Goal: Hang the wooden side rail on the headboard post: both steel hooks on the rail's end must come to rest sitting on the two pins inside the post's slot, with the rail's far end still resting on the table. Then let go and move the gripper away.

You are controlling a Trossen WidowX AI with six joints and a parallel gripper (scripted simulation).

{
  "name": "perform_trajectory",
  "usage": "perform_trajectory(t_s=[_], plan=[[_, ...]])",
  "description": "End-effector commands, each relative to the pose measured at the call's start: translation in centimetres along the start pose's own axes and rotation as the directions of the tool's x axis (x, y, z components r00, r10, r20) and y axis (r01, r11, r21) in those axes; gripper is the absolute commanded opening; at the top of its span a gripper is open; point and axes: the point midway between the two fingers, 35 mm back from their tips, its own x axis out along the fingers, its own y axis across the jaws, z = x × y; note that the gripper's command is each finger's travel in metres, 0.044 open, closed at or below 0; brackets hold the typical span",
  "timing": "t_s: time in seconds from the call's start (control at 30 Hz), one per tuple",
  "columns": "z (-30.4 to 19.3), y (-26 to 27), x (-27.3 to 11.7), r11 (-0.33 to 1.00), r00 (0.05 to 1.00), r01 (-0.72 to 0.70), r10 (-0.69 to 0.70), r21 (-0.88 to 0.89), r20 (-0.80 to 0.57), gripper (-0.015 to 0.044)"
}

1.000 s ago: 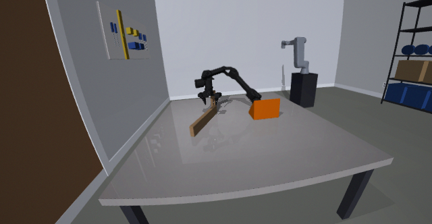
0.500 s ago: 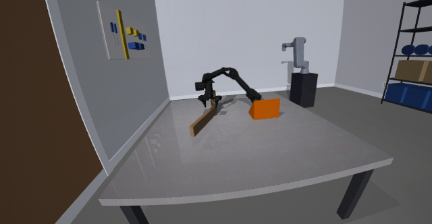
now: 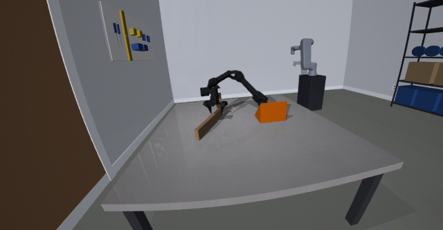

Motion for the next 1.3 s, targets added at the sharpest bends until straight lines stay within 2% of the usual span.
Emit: perform_trajectory(t_s=[0.0, 0.63, 1.07, 1.27], plan=[[0.0, 0.1, 0.8, 1.000, 1.000, 0.004, -0.004, -0.007, -0.005, 0.0440], [-0.2, 0.2, 3.5, 1.000, 1.000, 0.005, -0.005, -0.007, -0.008, 0.0440], [-0.2, 0.2, 3.5, 1.000, 1.000, 0.005, -0.005, -0.007, -0.008, 0.0099], [-0.2, 0.2, 3.5, 1.000, 1.000, 0.005, -0.005, -0.007, -0.008, 0.0059]])
